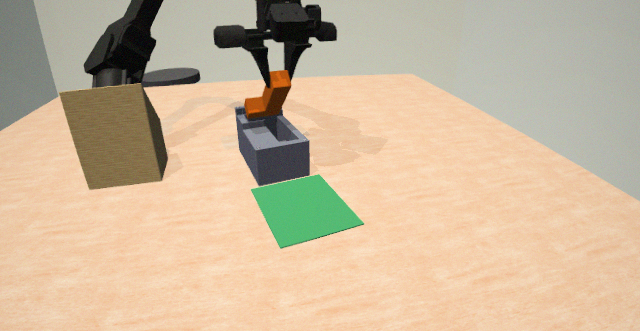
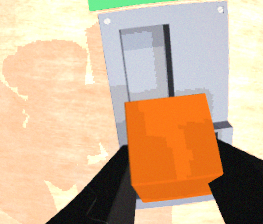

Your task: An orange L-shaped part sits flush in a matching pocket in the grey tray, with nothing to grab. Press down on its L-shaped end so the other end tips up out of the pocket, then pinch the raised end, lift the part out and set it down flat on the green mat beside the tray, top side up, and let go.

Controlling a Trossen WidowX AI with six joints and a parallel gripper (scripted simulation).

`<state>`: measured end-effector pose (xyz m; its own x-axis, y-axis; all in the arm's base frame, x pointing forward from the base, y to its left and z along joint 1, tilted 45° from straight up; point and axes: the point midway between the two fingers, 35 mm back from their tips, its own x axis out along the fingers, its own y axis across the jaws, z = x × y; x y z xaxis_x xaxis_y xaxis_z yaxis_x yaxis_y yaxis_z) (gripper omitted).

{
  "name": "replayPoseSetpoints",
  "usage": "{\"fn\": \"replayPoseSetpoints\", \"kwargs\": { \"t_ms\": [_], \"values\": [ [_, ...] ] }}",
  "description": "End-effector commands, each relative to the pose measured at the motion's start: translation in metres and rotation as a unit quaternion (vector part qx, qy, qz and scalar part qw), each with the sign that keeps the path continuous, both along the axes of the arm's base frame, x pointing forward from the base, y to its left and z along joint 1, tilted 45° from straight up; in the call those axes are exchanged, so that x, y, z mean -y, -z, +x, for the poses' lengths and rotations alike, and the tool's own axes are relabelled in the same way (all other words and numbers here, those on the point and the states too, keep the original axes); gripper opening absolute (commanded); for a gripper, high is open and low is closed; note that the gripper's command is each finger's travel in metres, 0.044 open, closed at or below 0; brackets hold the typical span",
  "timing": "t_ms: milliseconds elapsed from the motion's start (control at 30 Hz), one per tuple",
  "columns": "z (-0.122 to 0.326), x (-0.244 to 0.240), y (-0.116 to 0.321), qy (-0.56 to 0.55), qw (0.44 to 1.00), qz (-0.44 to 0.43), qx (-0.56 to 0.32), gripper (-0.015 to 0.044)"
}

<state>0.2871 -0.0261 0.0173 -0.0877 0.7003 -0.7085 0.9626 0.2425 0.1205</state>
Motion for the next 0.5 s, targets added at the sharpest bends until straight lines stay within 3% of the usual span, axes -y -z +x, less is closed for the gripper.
{"fn": "replayPoseSetpoints", "kwargs": {
  "t_ms": [0, 467],
  "values": [
    [0.0013, 0.0058, -0.0055, -0.003, 1.000, -0.002, 0.003, 0.0000],
    [0.0030, 0.0146, -0.0037, -0.003, 1.000, -0.002, 0.003, 0.0000]
  ]
}}
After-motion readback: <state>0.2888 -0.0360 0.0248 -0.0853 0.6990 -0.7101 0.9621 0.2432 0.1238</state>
